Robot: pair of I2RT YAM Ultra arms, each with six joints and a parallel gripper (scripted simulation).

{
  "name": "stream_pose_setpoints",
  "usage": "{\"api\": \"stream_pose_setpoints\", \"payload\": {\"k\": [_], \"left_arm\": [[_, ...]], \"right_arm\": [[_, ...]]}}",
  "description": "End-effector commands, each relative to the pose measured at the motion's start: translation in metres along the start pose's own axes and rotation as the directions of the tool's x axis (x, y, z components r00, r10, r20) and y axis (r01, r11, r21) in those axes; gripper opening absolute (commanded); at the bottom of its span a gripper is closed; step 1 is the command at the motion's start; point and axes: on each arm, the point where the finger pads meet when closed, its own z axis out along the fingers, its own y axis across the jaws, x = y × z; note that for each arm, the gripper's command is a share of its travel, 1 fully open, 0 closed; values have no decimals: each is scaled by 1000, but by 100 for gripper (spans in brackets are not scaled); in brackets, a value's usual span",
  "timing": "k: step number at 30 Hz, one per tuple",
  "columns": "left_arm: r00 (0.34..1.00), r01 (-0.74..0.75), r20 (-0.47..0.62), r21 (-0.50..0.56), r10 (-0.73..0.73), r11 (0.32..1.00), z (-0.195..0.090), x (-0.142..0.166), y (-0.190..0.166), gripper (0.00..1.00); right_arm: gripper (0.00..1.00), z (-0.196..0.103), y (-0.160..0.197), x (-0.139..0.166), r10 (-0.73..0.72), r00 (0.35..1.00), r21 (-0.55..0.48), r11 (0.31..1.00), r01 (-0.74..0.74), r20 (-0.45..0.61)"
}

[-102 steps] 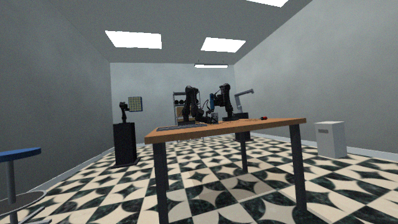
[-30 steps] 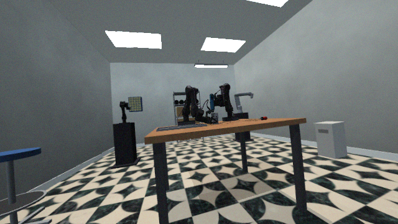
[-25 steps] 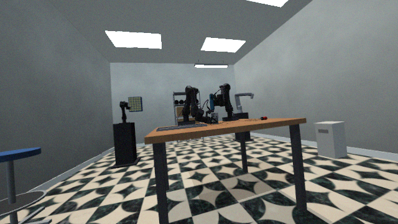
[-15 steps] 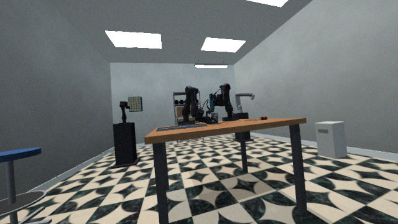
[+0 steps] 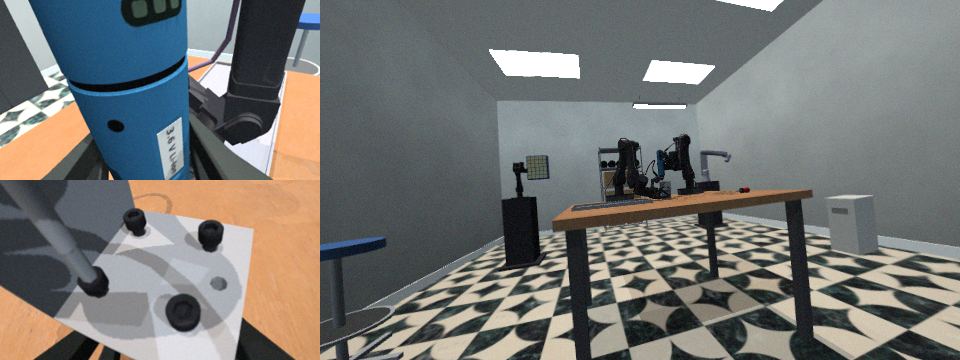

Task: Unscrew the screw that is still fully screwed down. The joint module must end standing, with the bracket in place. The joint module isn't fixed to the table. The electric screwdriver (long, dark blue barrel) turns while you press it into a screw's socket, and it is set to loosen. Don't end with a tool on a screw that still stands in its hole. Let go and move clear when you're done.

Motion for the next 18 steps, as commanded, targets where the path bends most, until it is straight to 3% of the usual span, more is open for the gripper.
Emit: {"api": "stream_pose_setpoints", "payload": {"k": [1,18], "left_arm": [[999,-2,50,4,2,1000,7,-16,-3,42],[998,-2,56,4,2,1000,8,-17,-4,42]], "right_arm": [[59,0,-3,-6,-16,1000,-2,1000,16,10],[59,0,-3,-6,-16,1000,-2,1000,16,10]]}}
